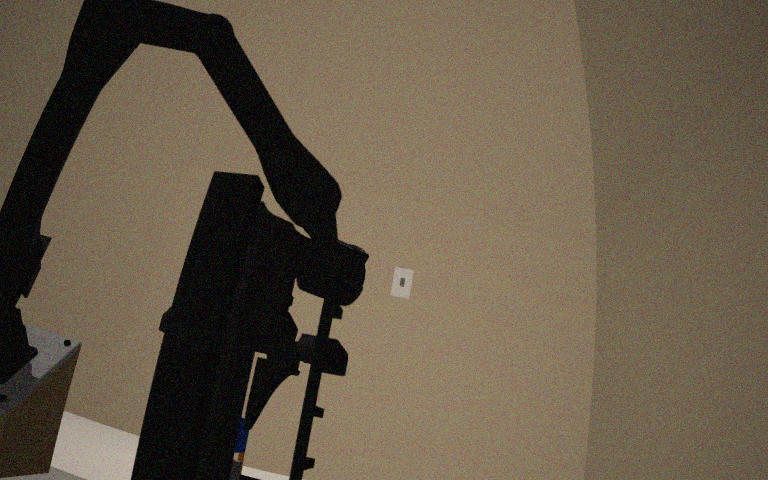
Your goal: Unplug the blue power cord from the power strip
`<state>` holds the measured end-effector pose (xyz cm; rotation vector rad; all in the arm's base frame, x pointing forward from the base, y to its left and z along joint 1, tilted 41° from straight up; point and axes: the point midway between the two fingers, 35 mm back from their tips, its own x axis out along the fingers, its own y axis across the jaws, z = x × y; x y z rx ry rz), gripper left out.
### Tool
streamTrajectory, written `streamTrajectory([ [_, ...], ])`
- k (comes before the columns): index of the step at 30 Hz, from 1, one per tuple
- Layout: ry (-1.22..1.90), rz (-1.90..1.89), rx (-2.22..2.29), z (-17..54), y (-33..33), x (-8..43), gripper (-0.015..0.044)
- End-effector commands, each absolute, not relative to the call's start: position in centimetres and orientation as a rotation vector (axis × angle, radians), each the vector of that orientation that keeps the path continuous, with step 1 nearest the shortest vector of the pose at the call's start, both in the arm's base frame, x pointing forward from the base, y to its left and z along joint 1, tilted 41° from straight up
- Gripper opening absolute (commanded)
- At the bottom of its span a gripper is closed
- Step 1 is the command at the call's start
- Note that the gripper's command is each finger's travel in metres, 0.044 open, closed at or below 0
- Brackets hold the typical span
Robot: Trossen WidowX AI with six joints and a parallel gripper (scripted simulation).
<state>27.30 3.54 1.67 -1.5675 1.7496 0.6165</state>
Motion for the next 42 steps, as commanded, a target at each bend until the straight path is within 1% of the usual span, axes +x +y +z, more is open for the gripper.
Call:
streamTrajectory([
  [1,1.748,0.611,-1.568,1.7,3.5,27.4,0.0048],
  [5,1.748,0.611,-1.568,1.7,3.5,27.4,0.0021],
  [6,1.747,0.611,-1.568,1.7,3.5,27.4,0.0],
  [41,1.747,0.618,-1.571,-1.3,7.9,28.5,0.0],
  [42,1.757,0.621,-1.569,-1.0,7.0,28.2,0.0026],
])
